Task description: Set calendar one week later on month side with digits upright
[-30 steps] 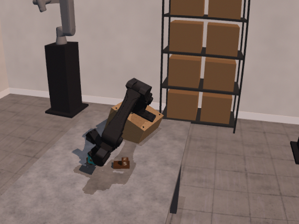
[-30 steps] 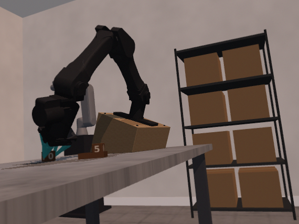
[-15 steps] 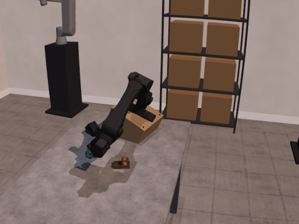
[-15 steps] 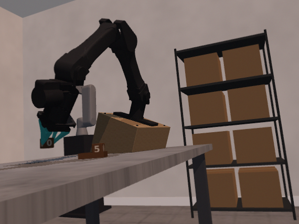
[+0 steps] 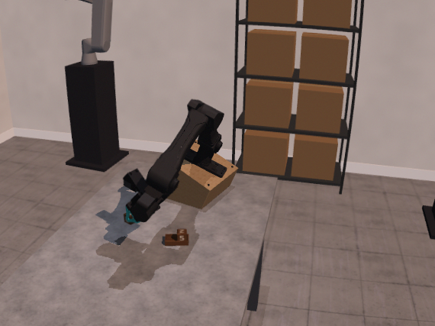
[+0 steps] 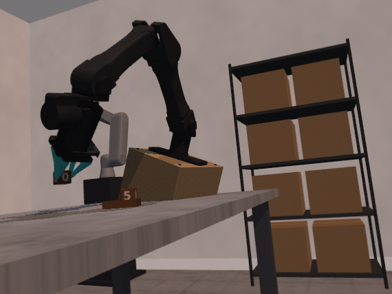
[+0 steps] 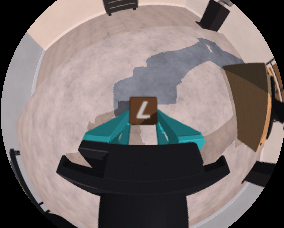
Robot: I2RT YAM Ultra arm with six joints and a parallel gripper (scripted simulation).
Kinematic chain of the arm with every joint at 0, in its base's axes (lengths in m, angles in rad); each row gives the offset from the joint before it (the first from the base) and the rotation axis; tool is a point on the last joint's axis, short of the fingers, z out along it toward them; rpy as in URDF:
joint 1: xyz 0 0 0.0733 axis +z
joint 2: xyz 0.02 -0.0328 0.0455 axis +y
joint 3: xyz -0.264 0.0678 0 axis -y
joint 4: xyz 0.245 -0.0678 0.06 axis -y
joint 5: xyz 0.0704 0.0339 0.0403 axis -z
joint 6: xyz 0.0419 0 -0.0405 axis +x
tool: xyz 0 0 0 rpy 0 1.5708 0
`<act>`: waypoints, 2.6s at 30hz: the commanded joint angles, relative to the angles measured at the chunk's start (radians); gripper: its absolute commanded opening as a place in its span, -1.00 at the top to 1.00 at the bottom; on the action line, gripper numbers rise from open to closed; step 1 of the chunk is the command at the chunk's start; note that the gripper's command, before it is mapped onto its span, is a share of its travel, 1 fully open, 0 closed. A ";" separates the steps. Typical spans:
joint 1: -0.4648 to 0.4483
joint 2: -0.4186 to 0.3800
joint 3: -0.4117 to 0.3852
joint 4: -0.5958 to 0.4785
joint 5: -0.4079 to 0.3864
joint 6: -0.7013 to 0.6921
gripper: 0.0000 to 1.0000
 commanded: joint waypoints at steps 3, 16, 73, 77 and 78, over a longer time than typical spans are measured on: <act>-0.011 -0.011 0.005 -0.018 0.018 -0.001 0.45; -0.011 -0.011 0.005 -0.018 0.018 -0.001 0.45; -0.242 -0.098 -0.090 0.088 -0.486 -0.251 0.45; -0.256 -0.093 -0.088 0.085 -0.517 -0.266 0.45; -0.267 -0.090 -0.087 0.084 -0.540 -0.277 0.45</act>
